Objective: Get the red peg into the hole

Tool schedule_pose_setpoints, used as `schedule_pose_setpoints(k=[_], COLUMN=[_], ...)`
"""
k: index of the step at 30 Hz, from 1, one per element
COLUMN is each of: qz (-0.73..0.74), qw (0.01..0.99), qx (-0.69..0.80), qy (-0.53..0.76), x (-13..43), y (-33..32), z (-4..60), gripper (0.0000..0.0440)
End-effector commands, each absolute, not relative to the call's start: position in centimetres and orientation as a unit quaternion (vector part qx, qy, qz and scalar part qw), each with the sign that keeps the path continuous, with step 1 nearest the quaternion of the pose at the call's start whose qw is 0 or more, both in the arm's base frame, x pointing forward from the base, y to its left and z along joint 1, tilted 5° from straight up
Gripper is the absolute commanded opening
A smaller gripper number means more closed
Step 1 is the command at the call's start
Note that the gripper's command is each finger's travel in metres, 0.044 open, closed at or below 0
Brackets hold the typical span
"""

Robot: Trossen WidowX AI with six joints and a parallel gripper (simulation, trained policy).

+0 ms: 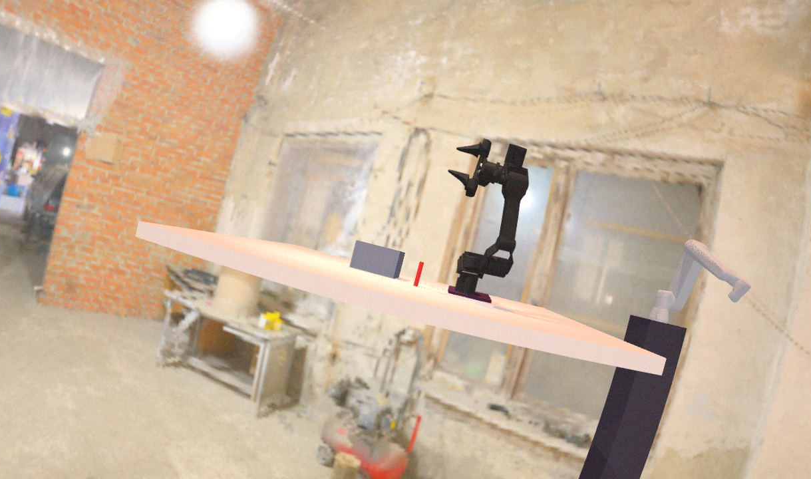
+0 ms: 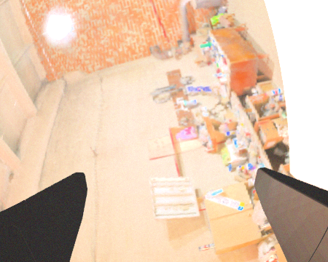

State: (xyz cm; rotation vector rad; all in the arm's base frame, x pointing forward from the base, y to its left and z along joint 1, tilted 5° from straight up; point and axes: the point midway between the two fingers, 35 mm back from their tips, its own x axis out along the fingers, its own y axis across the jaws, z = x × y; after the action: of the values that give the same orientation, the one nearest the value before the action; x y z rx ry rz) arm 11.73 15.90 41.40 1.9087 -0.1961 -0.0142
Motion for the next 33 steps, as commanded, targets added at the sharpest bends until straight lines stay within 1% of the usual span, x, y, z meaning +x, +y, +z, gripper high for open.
schedule_pose_setpoints(k=[1, 2, 9, 16, 25, 33], qz=[-0.005, -0.005, -0.014, -0.046, -0.13, -0.214], qw=[0.577, 0.58, 0.598, 0.596, 0.549, 0.52], qx=[0.812, 0.81, 0.798, 0.801, 0.822, 0.804], qy=[-0.083, -0.083, -0.076, -0.031, 0.08, 0.193], x=[11.5, 11.3, 8.7, 7.3, 8.9, 11.6], y=[15.9, 15.8, 13.8, 9.9, 4.4, 1.8], z=[41.4, 41.3, 41.0, 39.6, 35.4, 30.8], gripper=[0.0425, 0.044, 0.044, 0.044, 0.044, 0.044])
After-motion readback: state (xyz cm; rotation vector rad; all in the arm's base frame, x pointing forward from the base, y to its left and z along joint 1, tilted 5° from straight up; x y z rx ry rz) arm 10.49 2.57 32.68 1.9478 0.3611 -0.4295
